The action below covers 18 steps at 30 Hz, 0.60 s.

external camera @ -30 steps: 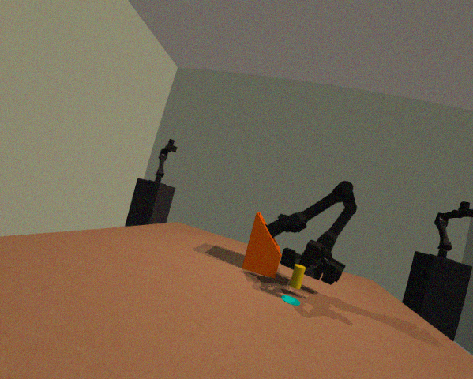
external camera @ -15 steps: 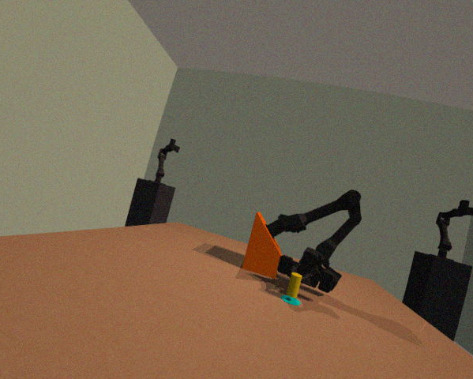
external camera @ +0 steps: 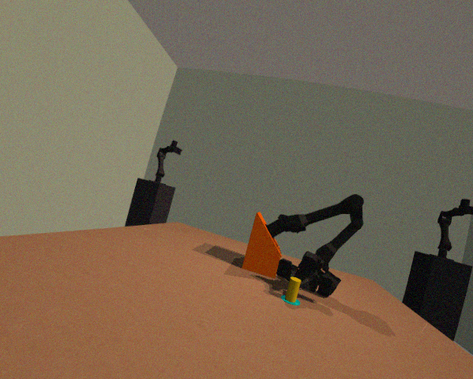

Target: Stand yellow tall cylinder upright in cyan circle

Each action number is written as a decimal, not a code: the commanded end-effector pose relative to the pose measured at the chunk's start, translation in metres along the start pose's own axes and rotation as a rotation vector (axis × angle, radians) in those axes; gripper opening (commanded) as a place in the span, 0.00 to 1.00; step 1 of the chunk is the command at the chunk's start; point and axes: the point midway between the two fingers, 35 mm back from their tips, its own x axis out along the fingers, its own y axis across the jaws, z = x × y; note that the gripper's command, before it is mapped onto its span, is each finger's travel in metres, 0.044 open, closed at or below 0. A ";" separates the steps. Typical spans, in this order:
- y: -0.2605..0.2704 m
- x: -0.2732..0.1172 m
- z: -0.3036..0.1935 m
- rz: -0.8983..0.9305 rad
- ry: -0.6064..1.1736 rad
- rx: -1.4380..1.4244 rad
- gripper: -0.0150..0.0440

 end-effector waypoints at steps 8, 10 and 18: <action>0.001 0.000 0.000 0.003 -0.003 0.006 0.83; 0.001 0.000 0.000 0.003 -0.003 0.006 0.92; 0.004 -0.001 0.010 0.001 -0.003 0.007 0.93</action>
